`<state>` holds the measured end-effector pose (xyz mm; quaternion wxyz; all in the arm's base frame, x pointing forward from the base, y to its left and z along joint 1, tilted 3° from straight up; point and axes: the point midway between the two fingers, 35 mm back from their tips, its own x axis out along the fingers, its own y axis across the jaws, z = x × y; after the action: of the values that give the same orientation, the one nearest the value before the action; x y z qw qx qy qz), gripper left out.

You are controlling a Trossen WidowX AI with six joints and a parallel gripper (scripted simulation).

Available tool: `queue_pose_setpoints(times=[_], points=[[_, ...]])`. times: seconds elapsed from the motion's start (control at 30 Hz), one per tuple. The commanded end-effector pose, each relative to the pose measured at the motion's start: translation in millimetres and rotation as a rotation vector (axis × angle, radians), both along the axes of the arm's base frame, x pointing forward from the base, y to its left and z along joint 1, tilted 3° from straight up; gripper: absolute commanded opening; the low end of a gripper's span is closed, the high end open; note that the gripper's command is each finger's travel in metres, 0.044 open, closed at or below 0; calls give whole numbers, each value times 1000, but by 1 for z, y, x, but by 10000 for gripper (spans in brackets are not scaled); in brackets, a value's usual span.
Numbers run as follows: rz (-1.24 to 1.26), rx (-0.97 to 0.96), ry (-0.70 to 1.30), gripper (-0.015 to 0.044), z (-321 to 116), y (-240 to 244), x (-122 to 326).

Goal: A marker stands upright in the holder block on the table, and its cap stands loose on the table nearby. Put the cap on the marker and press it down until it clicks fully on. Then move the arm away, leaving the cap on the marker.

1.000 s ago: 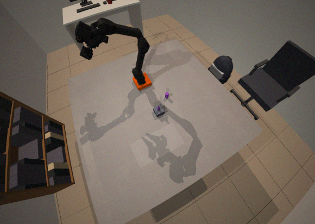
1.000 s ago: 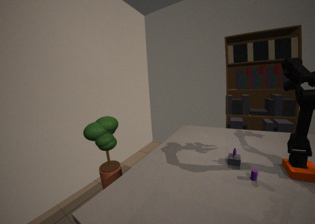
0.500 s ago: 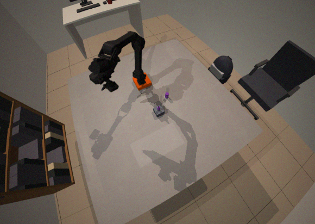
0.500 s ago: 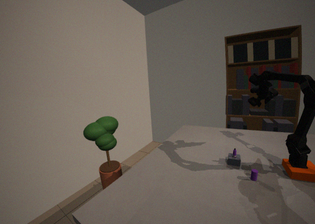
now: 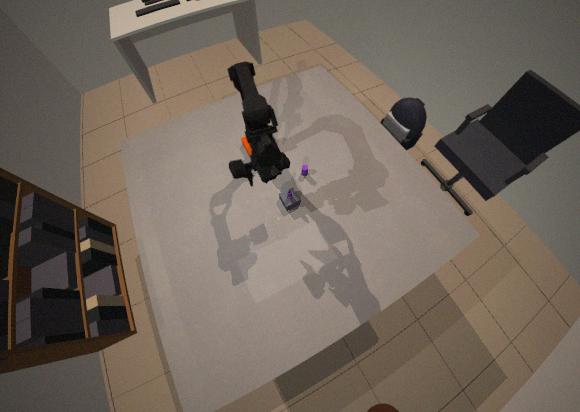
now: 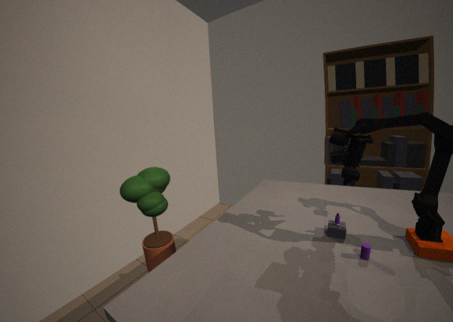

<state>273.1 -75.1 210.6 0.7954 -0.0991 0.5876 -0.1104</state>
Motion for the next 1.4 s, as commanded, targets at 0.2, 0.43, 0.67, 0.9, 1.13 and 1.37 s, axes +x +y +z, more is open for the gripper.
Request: queue_pose_setpoints(times=[0.2, 0.43, 0.67, 0.9, 1.13, 1.37], points=[[638, 82, 216, 243, -59, 148, -17], [990, 100, 354, 243, -88, 216, -63], [990, 100, 354, 243, -105, 217, -61], [990, 99, 354, 243, -128, 216, -60], [990, 99, 354, 243, -140, 216, -58], [990, 99, 354, 243, -151, 216, -56]])
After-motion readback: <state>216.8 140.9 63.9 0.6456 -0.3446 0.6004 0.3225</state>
